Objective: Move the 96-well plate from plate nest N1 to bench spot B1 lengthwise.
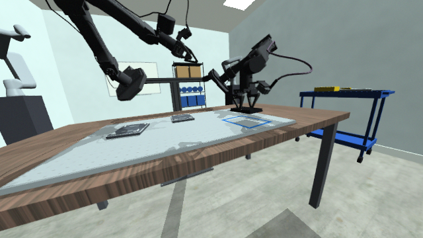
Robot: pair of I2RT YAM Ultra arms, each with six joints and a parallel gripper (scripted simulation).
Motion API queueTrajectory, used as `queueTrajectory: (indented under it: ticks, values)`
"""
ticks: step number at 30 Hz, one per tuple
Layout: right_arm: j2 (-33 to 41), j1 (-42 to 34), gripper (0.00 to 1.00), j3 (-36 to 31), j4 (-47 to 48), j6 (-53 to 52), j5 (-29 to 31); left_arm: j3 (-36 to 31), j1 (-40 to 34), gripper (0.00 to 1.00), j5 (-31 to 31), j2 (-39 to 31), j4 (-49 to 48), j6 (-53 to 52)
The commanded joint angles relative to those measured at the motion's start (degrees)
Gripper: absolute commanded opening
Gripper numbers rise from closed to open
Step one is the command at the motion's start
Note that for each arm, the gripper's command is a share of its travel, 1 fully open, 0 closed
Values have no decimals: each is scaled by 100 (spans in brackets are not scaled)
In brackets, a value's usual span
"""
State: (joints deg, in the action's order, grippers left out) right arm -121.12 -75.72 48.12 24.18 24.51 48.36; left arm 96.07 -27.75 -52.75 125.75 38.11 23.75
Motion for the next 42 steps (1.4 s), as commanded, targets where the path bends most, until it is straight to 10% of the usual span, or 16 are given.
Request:
queueTrajectory:
  ticks: [1,42]
  values:
    - [40,-42,100,178,170,92,-3,51,-43,79,96,117,-277,-155]
    - [27,-39,100,122,107,57,-7,-162,252,79,206,224,-946,-624]
